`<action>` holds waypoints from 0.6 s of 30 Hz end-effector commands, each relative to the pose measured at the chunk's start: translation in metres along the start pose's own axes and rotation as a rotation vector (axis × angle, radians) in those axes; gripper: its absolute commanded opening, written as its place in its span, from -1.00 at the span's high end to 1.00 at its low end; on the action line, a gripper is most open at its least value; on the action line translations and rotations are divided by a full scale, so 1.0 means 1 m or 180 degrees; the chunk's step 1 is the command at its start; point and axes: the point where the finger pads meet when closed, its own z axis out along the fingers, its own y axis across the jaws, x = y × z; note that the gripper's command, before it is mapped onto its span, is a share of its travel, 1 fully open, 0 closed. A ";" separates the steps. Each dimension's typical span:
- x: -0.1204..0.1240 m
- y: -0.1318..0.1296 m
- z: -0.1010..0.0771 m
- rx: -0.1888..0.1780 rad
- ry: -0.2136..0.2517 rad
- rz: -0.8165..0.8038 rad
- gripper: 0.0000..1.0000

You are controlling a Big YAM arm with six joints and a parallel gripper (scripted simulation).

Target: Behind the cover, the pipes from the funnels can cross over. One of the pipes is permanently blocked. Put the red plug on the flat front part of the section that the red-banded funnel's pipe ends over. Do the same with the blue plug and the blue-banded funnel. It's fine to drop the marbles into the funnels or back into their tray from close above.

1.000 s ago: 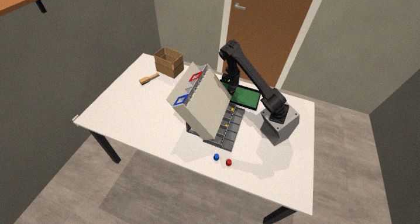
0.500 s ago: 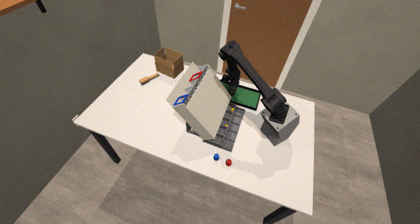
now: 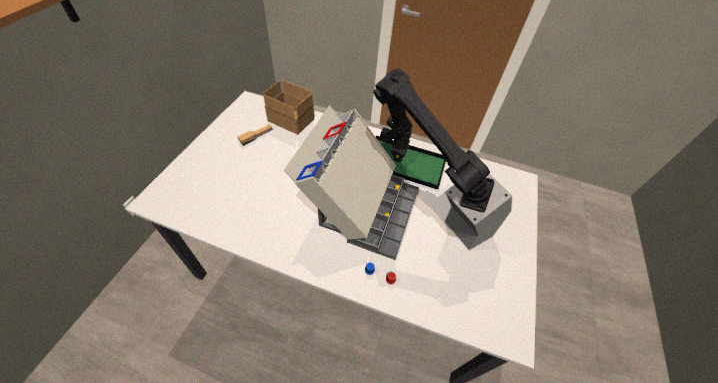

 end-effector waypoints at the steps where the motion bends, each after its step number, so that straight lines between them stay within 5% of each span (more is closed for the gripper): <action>1: -0.006 -0.004 -0.004 0.0017 -0.0031 -0.0017 1.00; 18: -0.005 -0.003 -0.003 0.0018 -0.0034 -0.0005 1.00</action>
